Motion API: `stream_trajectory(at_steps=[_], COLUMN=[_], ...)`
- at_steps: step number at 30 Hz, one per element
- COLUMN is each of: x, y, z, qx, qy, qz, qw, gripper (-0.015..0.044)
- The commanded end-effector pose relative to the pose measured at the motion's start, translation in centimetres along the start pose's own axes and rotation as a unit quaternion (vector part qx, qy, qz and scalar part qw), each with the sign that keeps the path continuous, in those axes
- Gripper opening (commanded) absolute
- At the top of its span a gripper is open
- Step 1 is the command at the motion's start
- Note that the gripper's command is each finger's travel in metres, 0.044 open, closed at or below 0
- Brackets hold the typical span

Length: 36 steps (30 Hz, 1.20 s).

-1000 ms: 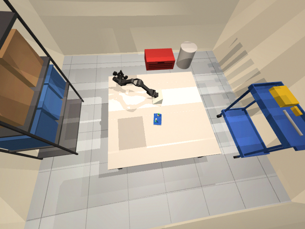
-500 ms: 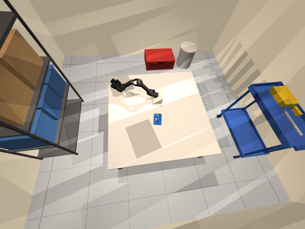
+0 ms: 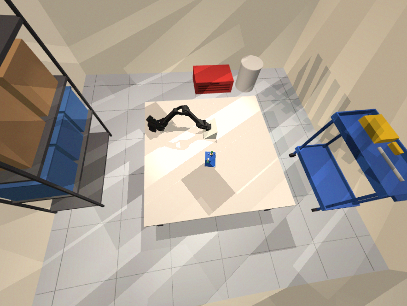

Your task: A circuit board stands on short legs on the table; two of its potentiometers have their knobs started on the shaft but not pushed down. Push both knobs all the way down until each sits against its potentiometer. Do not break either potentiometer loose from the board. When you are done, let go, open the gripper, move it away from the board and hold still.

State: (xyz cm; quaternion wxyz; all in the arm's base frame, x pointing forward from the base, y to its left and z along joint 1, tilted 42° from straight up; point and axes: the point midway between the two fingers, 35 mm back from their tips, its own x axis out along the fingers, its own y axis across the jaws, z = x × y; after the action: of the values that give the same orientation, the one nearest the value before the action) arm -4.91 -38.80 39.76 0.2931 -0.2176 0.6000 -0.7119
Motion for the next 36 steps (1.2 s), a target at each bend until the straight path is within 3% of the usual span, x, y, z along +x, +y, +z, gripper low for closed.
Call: stream_trajectory(at_steps=[1, 15, 21, 32, 36], x=[-2.3, -12.7, -19.0, -32.5, -35.5], y=[1.8, 7.9, 11.3, 18.1, 19.6], z=[3.0, 10.2, 12.2, 11.8, 10.9], qx=[0.02, 0.055, 0.082, 0.045, 0.031], qy=[-0.051, -0.204, -0.26, -0.344, -0.358], qz=[0.028, 0.133, 0.205, 0.316, 0.338], qw=[0.998, 0.968, 0.94, 0.883, 0.87], gripper=[0.0, 0.0, 0.0, 0.0, 0.0])
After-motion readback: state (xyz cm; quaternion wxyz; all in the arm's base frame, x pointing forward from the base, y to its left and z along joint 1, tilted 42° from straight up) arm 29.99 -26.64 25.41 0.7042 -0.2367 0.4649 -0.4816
